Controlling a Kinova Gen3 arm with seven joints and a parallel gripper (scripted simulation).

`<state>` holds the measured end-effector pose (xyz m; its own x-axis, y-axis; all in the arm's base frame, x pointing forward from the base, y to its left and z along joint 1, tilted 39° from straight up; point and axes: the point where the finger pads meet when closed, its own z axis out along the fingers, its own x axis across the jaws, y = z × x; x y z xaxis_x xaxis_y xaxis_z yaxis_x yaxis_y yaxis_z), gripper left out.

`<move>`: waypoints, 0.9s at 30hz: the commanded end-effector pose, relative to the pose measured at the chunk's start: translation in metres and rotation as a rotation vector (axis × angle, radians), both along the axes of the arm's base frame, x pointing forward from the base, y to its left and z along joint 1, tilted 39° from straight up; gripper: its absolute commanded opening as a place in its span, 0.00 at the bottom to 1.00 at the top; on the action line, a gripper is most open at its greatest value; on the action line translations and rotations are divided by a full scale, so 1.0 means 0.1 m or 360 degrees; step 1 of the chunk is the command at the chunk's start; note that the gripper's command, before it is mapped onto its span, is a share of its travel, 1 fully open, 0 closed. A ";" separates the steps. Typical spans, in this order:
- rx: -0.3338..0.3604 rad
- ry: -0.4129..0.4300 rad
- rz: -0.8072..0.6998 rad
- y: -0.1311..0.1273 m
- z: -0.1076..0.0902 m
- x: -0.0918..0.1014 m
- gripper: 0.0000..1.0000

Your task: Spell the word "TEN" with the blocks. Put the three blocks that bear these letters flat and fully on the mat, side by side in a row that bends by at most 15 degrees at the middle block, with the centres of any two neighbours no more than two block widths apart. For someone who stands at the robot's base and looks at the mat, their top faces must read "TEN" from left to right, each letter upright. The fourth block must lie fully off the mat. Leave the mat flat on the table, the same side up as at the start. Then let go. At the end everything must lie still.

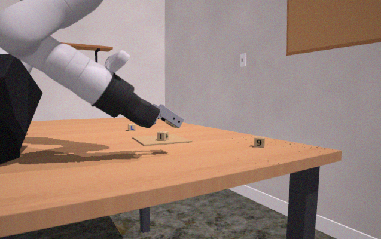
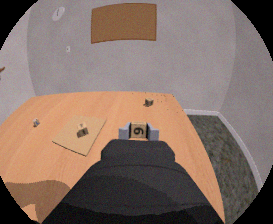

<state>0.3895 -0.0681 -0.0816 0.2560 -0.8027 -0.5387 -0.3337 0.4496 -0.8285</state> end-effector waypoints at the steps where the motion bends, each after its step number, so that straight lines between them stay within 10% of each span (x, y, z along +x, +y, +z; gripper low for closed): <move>1: 0.0023 0.0012 -0.0021 0.01 -0.07 -0.06 0.49; 27: 0.0024 0.0006 -0.0025 0.23 -0.35 0.02 0.49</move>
<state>0.3925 -0.0509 -0.1113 0.2399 -0.8022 -0.5468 -0.3255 0.4642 -0.8238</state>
